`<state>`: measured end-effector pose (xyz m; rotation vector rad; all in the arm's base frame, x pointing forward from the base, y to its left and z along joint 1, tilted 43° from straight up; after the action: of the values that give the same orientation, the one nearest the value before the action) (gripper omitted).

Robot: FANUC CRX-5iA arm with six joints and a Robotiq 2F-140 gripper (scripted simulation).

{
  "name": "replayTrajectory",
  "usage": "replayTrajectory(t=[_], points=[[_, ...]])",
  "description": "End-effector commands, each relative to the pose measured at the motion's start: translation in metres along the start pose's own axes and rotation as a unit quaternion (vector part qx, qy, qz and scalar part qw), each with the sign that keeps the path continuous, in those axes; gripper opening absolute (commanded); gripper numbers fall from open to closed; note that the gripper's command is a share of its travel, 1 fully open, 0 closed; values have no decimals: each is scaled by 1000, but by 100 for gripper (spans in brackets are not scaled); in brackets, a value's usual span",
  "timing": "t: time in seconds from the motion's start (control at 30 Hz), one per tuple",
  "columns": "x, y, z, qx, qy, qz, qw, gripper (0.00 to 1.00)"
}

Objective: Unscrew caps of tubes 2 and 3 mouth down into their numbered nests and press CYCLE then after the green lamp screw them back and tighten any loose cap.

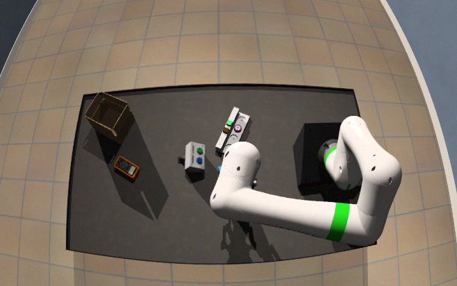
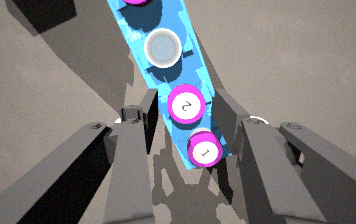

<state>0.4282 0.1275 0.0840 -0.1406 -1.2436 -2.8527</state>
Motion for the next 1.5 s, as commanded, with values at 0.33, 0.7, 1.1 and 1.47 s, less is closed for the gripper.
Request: replayTrajectory(t=[0.33,0.7,1.1,1.47], points=[[-1,2,0,0,140,-1,990,41],[-1,2,0,1,352,-1,936,41],[-1,2,0,1,442,-1,897,41],[0,2,0,1,442,-1,897,30]])
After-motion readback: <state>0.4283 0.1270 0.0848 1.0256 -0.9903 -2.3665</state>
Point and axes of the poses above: the point where the finger pads meet when closed, its own y axis back along the fingers, its own x axis across the jaws, z = x × y, the point moved 1 cm from there along y, back along the fingers, and after that the axes turned 2 degrees about -y, right-handed, at the moved point
